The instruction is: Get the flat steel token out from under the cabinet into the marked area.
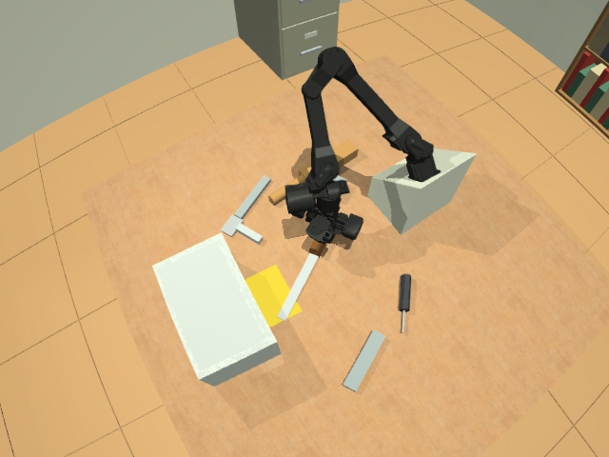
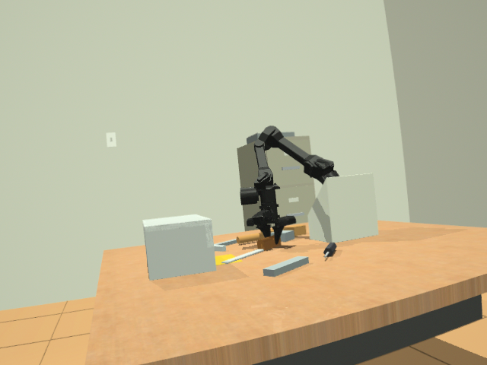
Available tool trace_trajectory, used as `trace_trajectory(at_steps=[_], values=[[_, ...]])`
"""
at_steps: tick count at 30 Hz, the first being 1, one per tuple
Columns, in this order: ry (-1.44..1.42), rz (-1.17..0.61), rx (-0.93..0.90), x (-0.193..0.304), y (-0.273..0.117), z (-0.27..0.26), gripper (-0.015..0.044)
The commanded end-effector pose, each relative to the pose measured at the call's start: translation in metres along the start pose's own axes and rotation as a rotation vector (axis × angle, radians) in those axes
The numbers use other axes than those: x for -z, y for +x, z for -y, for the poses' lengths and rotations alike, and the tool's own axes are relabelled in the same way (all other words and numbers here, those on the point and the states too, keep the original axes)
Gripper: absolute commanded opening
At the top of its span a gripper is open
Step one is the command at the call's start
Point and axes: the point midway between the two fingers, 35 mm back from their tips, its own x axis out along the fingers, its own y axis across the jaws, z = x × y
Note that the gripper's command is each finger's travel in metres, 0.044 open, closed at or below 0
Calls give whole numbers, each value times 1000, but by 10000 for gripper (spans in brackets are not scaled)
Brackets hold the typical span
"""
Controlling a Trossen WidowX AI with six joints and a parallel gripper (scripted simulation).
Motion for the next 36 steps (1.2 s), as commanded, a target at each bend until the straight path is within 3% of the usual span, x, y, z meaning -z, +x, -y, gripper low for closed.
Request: trace_trajectory(at_steps=[1, 36], values=[[-2, 2, 3, 4, -1, 4, 0], [-2, 1, 4, 38, -1, 27, 0]])
